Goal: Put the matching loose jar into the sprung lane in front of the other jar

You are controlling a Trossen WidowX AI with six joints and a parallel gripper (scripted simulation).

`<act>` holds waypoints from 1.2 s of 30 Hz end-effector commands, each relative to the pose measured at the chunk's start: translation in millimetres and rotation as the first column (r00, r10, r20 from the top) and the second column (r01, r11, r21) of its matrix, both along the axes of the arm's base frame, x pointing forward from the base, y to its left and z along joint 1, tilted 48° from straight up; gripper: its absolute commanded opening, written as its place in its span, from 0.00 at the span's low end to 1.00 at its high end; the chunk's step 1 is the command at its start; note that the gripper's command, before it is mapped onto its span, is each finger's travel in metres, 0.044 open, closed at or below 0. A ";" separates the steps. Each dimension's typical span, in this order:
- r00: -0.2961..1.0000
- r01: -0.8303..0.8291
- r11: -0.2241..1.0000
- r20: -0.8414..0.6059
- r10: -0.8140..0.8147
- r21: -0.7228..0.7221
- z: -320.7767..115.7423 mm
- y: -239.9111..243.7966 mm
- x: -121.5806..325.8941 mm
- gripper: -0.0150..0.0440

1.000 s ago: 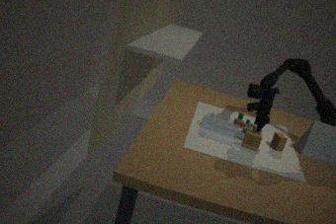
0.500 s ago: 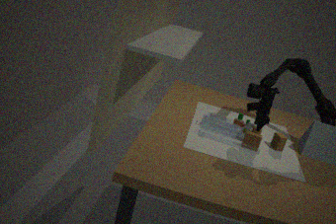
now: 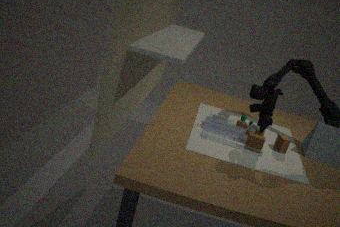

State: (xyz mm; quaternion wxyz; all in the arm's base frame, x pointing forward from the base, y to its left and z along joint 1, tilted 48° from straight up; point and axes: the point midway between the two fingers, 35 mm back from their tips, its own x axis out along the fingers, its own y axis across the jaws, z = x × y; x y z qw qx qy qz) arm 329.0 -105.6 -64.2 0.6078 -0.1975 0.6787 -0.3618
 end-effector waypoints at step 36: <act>1.000 -0.006 1.000 0.021 0.007 -0.015 2.0 -3.5 9.5 0.25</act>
